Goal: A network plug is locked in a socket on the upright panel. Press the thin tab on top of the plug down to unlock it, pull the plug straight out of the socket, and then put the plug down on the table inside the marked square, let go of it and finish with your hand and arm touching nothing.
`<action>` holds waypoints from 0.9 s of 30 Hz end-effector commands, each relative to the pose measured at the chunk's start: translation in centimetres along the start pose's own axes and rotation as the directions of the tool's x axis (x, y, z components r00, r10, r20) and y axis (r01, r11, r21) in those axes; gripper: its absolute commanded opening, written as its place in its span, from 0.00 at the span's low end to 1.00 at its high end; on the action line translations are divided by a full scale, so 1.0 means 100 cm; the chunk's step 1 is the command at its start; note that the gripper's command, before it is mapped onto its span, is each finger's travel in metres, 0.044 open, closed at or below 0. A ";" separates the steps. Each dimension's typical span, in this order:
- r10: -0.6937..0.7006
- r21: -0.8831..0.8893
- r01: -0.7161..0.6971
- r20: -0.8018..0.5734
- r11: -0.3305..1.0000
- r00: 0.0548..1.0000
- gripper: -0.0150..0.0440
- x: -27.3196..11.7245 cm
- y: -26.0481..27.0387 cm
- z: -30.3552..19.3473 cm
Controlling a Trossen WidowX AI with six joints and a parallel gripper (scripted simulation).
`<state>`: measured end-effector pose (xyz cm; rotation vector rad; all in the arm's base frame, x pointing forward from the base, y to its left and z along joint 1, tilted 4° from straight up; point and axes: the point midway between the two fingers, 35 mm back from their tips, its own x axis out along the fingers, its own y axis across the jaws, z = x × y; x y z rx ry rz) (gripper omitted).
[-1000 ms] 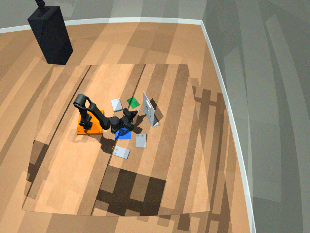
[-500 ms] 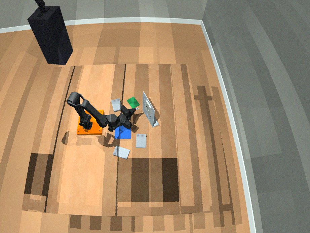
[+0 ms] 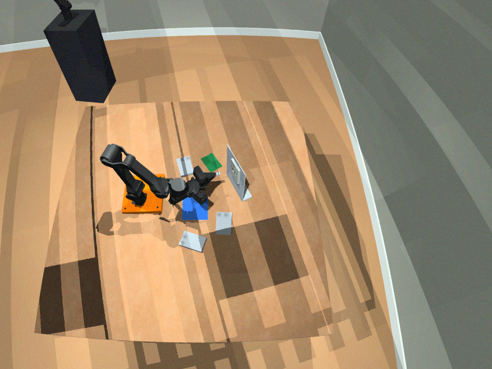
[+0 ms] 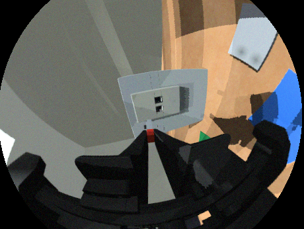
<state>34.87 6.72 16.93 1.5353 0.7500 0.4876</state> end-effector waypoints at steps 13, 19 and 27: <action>-0.242 0.218 0.193 0.224 0.957 0.944 0.25 -0.003 -0.033 0.011; -0.351 0.289 0.269 0.289 0.919 0.891 0.25 -0.011 -0.050 0.010; -0.498 0.373 0.367 0.360 0.852 0.789 0.25 -0.029 -0.071 0.007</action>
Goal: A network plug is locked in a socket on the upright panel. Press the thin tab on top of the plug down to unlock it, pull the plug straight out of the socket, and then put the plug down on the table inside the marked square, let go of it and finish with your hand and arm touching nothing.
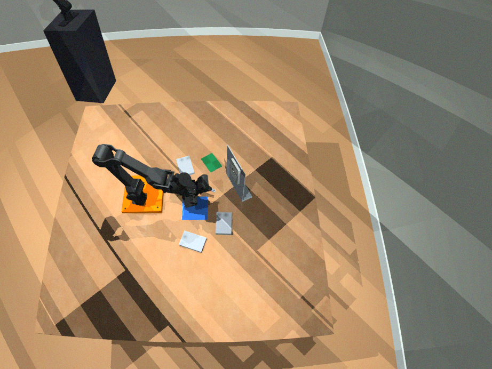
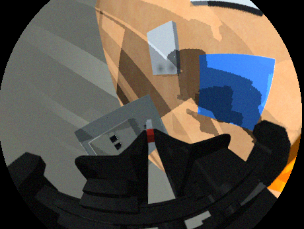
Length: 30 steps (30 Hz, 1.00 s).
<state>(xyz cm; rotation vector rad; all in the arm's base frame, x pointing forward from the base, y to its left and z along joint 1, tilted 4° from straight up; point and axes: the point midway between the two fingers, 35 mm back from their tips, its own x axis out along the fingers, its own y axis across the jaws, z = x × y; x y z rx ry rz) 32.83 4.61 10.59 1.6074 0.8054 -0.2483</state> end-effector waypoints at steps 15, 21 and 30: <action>-0.313 0.076 0.304 0.302 0.950 0.901 0.25 -0.036 -0.059 0.019; -0.336 0.080 0.328 0.325 0.941 0.884 0.25 -0.040 -0.063 0.020; -0.336 0.080 0.328 0.325 0.941 0.884 0.25 -0.032 -0.073 0.024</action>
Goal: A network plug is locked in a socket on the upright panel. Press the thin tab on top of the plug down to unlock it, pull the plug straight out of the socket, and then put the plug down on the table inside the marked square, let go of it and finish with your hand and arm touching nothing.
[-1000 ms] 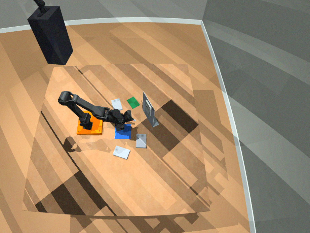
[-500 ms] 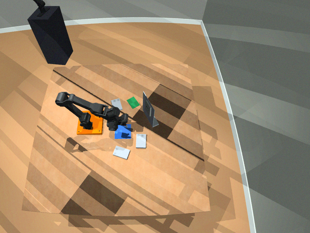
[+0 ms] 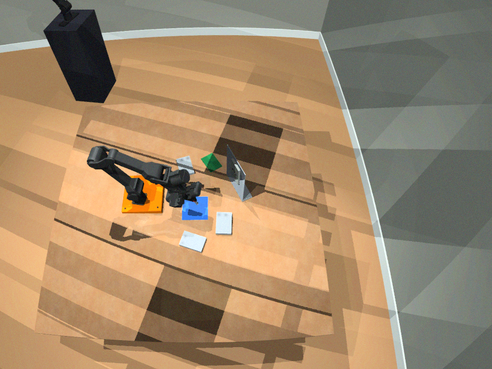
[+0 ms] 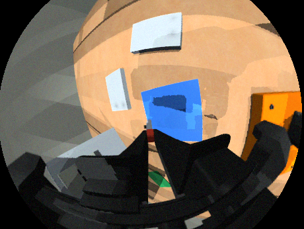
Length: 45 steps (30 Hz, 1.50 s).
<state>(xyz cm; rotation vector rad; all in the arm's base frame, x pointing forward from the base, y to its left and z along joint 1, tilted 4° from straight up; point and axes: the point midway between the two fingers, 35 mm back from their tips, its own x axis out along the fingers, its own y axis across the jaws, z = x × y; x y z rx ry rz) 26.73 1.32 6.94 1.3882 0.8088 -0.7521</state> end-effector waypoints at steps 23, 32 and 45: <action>-0.006 0.003 0.006 0.004 1.000 1.000 0.25 0.036 -0.027 0.001; -0.006 0.003 0.006 0.004 1.000 1.000 0.25 0.043 -0.034 0.001; -0.006 0.002 0.006 0.002 1.000 1.000 0.25 0.045 -0.034 0.000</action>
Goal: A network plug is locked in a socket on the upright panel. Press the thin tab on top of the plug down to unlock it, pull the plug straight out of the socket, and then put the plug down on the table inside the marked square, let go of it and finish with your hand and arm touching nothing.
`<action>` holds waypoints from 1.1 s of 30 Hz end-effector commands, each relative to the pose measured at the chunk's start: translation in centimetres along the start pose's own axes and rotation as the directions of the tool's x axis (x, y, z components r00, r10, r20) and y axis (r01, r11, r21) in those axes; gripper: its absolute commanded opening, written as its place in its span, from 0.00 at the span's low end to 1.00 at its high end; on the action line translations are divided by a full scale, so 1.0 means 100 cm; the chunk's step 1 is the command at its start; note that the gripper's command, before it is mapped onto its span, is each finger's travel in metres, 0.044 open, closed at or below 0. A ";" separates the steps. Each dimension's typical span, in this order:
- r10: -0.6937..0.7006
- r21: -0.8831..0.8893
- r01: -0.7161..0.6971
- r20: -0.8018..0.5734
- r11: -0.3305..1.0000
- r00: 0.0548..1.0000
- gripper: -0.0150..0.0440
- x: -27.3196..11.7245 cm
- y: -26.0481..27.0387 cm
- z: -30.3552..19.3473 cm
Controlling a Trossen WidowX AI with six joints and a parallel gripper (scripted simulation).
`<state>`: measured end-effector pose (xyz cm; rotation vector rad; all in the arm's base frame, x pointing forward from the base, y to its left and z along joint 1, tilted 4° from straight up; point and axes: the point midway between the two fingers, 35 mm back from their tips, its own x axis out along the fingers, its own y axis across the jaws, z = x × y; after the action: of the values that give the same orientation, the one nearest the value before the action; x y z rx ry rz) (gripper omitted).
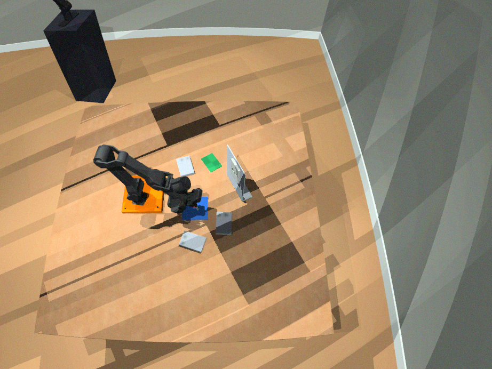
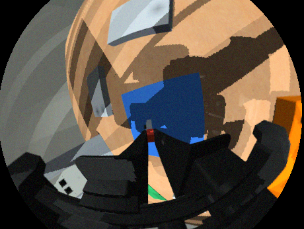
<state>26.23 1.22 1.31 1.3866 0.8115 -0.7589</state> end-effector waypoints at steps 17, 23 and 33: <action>0.000 0.000 0.000 0.000 1.000 1.000 0.52 -0.002 0.000 0.000; 0.000 0.001 0.000 0.001 1.000 1.000 0.52 -0.007 0.001 0.000; 0.000 0.001 0.000 0.001 1.000 1.000 0.52 -0.016 0.001 0.000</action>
<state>25.51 1.19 2.25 1.3843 0.8166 -0.7633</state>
